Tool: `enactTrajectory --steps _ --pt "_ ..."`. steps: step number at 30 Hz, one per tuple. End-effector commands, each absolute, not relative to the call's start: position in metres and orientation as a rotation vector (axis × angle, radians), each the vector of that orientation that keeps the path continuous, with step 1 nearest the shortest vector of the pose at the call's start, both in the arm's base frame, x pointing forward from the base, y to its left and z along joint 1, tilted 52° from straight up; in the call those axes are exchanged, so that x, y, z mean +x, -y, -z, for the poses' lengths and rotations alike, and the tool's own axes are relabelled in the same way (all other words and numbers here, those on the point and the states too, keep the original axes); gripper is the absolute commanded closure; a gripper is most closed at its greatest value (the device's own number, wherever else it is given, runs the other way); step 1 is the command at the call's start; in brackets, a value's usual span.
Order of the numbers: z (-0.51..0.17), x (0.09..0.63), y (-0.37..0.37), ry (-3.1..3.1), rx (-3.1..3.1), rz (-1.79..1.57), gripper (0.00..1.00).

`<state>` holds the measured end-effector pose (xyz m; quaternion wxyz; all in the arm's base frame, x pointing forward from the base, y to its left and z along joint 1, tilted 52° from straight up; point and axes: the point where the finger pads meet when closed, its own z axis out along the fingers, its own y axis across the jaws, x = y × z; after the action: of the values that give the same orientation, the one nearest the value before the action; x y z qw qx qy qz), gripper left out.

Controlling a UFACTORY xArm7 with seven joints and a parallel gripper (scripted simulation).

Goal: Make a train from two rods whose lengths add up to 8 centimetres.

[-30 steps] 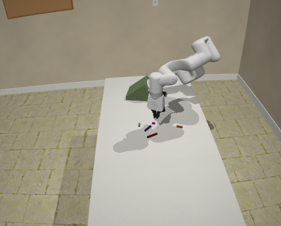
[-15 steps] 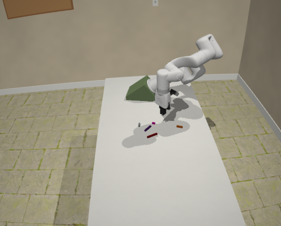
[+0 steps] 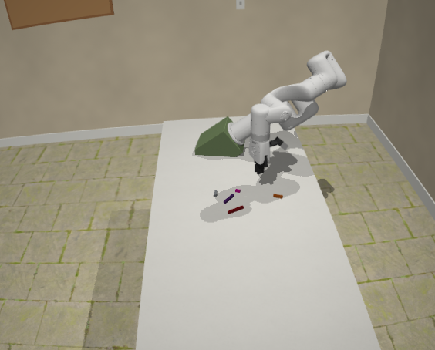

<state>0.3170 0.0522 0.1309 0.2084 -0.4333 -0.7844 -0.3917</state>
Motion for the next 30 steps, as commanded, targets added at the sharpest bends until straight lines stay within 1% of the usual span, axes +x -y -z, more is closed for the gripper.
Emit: enactTrajectory --steps 1,19,30 --pt "-0.132 0.317 -0.051 2.179 -1.221 1.084 0.96" --pt "-0.122 0.317 -0.065 2.179 -1.221 1.084 0.96" --pt "-0.094 0.318 -0.103 2.179 -1.221 1.084 0.96"
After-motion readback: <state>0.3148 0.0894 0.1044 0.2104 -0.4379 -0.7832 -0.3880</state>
